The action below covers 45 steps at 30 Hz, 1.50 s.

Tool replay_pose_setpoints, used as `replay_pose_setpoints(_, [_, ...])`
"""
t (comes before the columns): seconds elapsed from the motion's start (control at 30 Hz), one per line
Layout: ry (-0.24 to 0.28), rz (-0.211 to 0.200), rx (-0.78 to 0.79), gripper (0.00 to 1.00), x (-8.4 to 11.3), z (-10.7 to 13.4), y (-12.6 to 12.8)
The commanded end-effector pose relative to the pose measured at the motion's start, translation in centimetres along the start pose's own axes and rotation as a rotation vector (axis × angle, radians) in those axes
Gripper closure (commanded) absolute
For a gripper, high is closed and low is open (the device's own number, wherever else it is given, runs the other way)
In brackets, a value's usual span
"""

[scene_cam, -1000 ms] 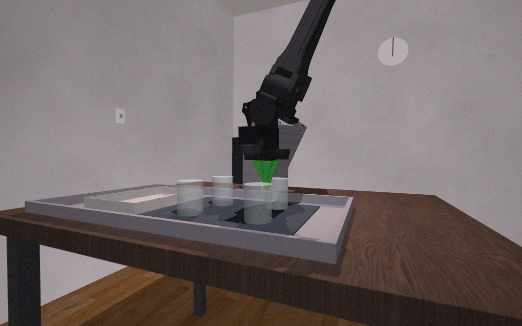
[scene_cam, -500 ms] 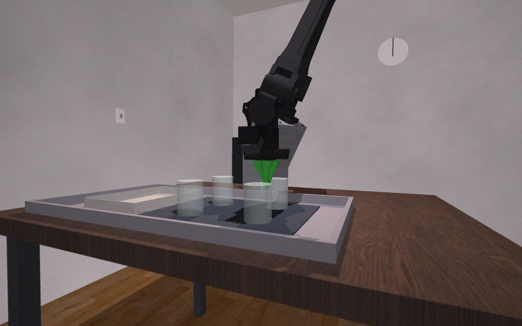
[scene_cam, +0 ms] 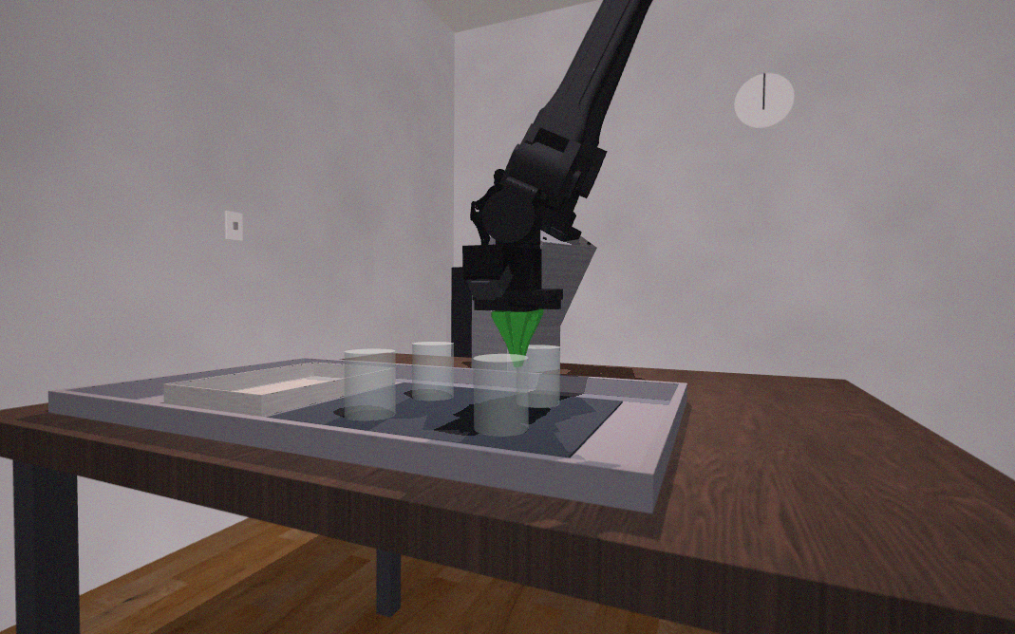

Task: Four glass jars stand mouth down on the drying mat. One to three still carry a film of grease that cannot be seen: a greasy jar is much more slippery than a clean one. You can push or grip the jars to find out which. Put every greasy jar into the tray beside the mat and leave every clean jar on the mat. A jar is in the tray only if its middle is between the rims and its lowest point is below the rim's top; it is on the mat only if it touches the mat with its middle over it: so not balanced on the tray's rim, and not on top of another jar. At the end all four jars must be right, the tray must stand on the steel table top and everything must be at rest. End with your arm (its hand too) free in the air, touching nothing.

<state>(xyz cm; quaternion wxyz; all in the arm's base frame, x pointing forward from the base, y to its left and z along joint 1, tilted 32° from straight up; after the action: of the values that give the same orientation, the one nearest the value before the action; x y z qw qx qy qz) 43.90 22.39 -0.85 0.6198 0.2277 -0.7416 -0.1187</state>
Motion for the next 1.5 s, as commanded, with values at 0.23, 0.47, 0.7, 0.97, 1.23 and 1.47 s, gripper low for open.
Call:
replay_pose_setpoints(0.23, [-0.052,-0.007,0.019,1.00,0.25,-3.27,0.11])
replay_pose_setpoints(0.47, [-0.052,-0.007,0.019,1.00,0.26,-3.34,0.11])
replay_pose_setpoints(0.7, [-0.052,-0.007,0.019,1.00,0.26,-3.43,0.11])
replay_pose_setpoints(0.97, [-0.052,-0.007,0.019,1.00,0.27,-3.51,0.11])
replay_pose_setpoints(1.23, [-0.052,-0.007,0.019,1.00,0.27,-3.62,0.11])
replay_pose_setpoints(1.47, [-0.052,-0.007,0.019,1.00,0.28,-3.70,0.11])
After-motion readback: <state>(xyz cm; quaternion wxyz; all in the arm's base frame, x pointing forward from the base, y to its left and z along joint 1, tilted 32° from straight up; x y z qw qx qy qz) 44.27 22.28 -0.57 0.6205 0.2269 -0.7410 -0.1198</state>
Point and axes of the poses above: the point where the finger pads meet when closed, its own x axis back along the fingers, its own y axis across the jaws, z = x × y, the point moved 4 cm from there along x, back along the fingers, and after that the axes turned 1 degree about x, right-handed, at the moved point
